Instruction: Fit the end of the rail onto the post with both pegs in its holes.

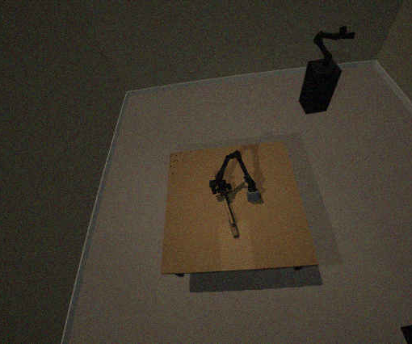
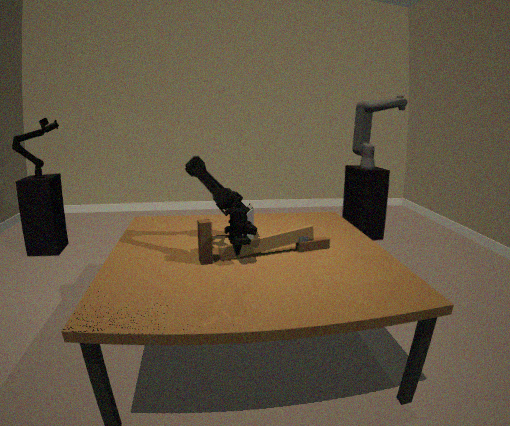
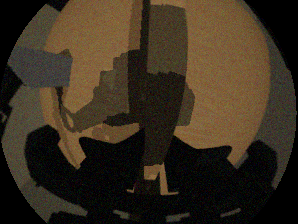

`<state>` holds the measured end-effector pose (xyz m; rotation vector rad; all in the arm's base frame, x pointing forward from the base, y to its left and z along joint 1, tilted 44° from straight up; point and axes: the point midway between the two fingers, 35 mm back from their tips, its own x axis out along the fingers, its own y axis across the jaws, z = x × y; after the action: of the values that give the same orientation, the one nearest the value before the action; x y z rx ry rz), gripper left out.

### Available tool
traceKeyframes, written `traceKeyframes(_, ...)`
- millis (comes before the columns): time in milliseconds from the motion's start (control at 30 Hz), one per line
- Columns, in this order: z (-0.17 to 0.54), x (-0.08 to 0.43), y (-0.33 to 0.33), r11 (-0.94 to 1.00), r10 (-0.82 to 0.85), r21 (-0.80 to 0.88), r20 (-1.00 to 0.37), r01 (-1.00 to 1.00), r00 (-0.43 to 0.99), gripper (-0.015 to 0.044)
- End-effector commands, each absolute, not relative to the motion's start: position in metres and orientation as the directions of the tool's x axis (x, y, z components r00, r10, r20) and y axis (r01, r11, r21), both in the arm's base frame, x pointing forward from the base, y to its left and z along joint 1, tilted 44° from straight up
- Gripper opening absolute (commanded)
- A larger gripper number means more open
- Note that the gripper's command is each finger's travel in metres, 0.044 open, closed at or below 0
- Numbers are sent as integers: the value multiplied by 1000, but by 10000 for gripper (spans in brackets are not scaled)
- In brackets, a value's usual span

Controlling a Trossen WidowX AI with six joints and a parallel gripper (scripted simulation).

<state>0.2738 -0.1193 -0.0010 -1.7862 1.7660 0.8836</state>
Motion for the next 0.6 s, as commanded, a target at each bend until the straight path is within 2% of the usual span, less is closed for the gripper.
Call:
traceKeyframes(0,-2,273,-120,-55,-689,108,-724,-993,-40,0)
traceKeyframes(567,4,274,-115,-56,-689,108,-724,-993,-40,0)
